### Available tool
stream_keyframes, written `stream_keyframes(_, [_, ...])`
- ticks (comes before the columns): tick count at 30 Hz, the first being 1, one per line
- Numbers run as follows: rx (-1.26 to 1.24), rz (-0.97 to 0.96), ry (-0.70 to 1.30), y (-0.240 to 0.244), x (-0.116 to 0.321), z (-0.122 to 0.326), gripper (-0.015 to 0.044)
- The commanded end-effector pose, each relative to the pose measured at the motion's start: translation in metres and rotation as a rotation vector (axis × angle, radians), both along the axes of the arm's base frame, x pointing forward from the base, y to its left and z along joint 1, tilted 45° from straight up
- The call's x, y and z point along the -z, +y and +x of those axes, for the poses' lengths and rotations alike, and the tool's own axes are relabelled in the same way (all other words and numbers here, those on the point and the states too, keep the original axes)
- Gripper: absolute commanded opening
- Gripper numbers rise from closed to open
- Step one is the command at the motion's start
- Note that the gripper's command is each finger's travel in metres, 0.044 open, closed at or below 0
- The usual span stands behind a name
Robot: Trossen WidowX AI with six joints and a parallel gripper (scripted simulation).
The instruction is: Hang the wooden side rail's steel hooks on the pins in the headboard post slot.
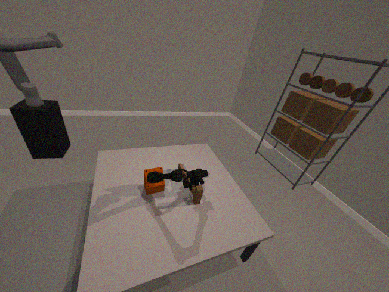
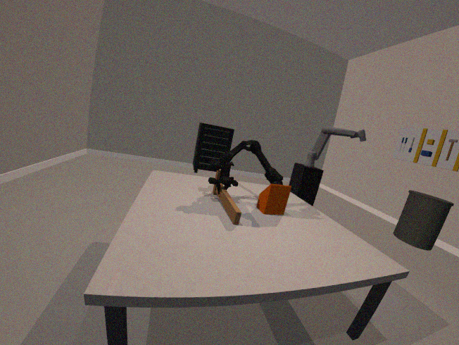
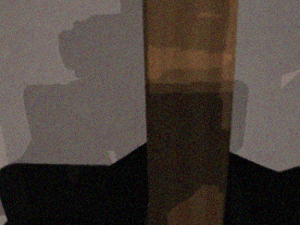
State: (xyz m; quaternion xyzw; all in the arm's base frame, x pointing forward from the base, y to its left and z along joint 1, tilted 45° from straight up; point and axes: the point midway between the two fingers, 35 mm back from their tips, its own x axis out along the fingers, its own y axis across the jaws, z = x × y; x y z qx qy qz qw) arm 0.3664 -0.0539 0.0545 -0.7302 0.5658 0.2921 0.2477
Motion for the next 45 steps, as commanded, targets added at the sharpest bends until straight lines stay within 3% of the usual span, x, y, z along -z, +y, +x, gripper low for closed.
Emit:
stream_keyframes(1, [-0.001,-0.005,-0.006,-0.0006,-0.0009,0.0011,0.0])
stream_keyframes(45, [-0.001,-0.006,-0.006,-0.0057,0.0042,0.0025,0.0])
